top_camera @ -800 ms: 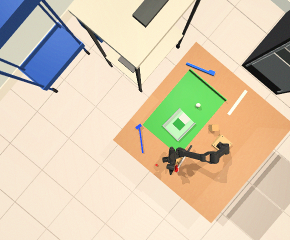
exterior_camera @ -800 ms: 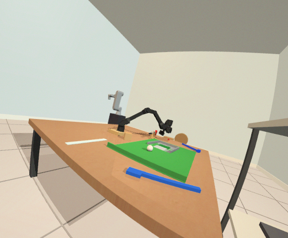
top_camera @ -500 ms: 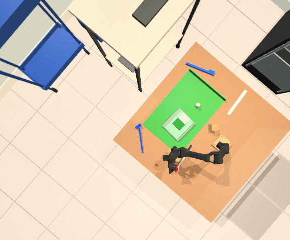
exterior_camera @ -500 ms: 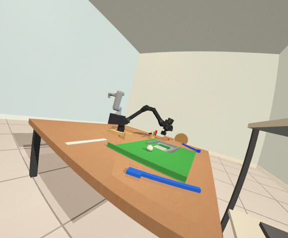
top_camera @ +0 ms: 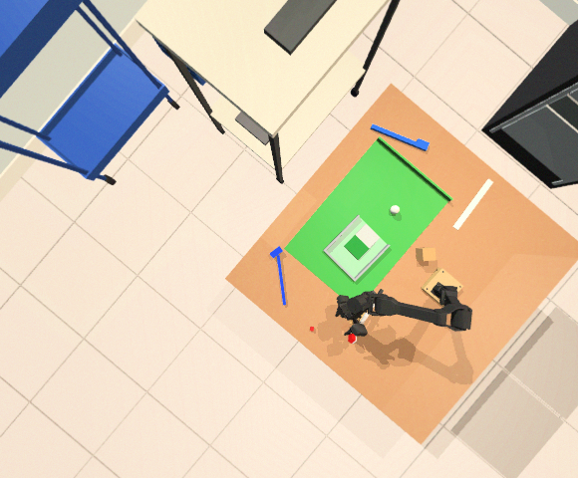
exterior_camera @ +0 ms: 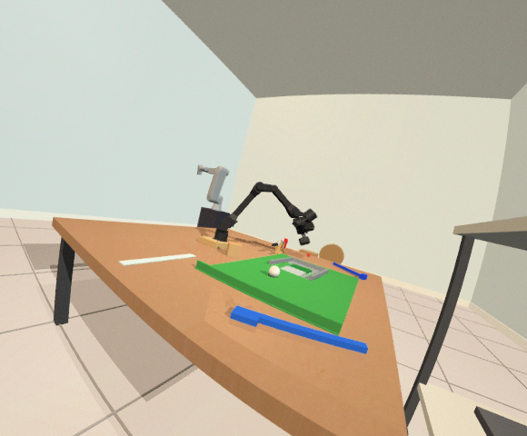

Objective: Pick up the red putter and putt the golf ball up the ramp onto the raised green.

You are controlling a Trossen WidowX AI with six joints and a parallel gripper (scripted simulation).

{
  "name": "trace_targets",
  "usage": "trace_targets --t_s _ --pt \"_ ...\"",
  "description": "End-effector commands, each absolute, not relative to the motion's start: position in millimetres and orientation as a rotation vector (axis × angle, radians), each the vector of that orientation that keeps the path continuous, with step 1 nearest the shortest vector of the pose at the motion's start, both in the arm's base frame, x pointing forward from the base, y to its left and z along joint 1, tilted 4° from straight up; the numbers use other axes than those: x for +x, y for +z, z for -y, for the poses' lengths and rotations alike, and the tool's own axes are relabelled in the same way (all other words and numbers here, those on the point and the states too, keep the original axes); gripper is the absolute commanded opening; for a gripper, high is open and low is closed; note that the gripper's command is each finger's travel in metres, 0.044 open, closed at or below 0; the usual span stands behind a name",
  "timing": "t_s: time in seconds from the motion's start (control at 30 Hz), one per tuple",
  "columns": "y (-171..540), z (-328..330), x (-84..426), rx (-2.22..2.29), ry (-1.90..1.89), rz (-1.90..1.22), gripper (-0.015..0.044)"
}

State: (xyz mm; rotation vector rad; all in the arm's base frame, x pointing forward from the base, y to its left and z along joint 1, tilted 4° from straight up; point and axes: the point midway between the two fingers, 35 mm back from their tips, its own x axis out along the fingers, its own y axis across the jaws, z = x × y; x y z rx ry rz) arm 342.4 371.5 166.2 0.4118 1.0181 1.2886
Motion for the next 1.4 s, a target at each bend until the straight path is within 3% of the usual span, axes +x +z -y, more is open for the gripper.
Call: trace_targets --t_s 0.0,0.53,1.37 --pt "145 -301 320 -0.164 1.229 -0.899 0.044" --pt "126 -189 251 -0.997 1.399 -0.904 0.044" --pt "80 -192 250 -1.007 1.404 -0.905 0.044"
